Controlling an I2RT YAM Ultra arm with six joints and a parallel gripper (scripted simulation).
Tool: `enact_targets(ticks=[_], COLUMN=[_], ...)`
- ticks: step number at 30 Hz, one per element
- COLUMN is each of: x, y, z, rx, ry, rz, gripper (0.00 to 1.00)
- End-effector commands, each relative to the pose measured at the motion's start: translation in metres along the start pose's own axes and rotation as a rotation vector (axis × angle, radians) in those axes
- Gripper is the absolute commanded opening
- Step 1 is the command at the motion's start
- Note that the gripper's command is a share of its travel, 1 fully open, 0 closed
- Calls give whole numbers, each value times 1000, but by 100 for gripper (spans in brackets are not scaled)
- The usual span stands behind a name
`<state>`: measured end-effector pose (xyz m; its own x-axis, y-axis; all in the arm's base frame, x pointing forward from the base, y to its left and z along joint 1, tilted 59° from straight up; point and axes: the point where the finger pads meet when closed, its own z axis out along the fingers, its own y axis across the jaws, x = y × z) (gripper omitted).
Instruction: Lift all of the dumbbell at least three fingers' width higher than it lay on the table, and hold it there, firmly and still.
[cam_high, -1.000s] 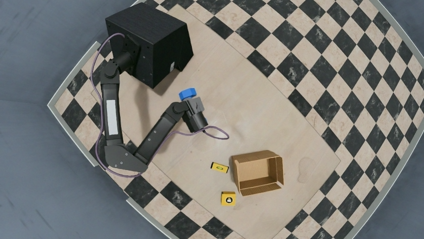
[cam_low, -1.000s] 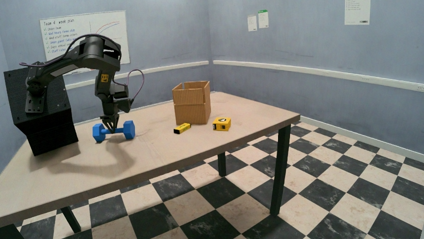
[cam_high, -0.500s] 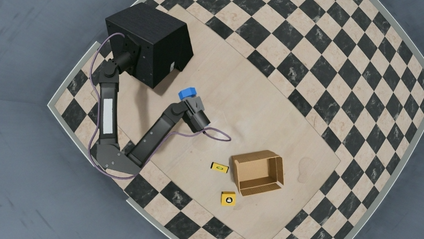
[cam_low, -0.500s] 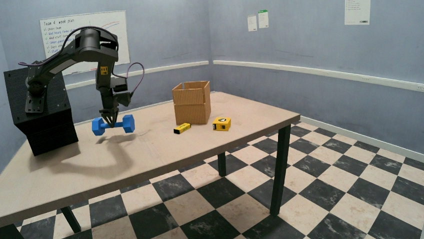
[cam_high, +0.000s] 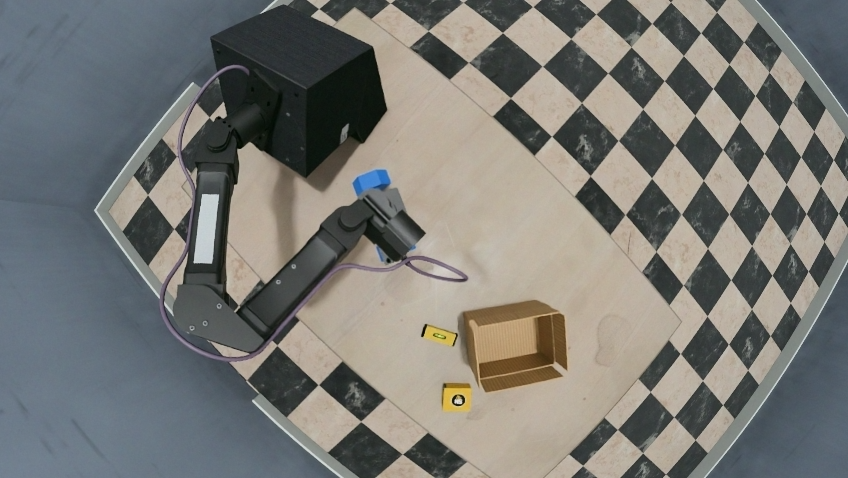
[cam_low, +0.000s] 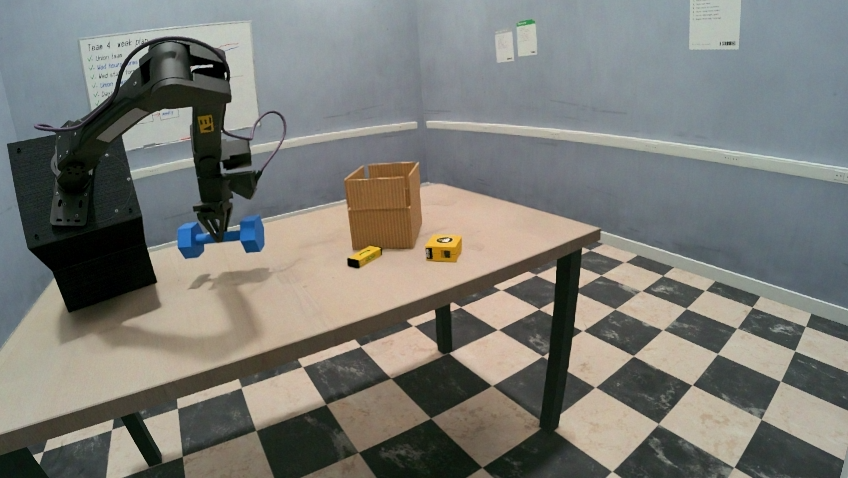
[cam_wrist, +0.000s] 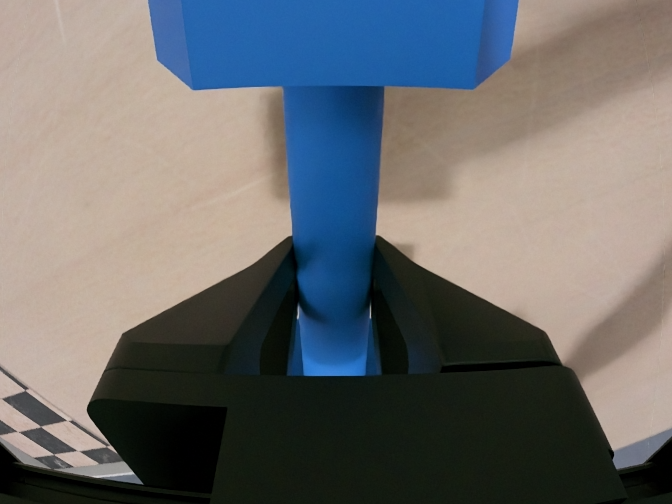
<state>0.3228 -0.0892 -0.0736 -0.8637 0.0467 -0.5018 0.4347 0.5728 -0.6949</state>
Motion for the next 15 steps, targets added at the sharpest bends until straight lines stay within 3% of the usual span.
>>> enact_targets(ticks=[1, 15], x=[-21, -20], y=[6, 6], z=[-28, -48], rx=[-14, -16], ry=[-47, -47], rz=[20, 20], gripper=[0, 0])
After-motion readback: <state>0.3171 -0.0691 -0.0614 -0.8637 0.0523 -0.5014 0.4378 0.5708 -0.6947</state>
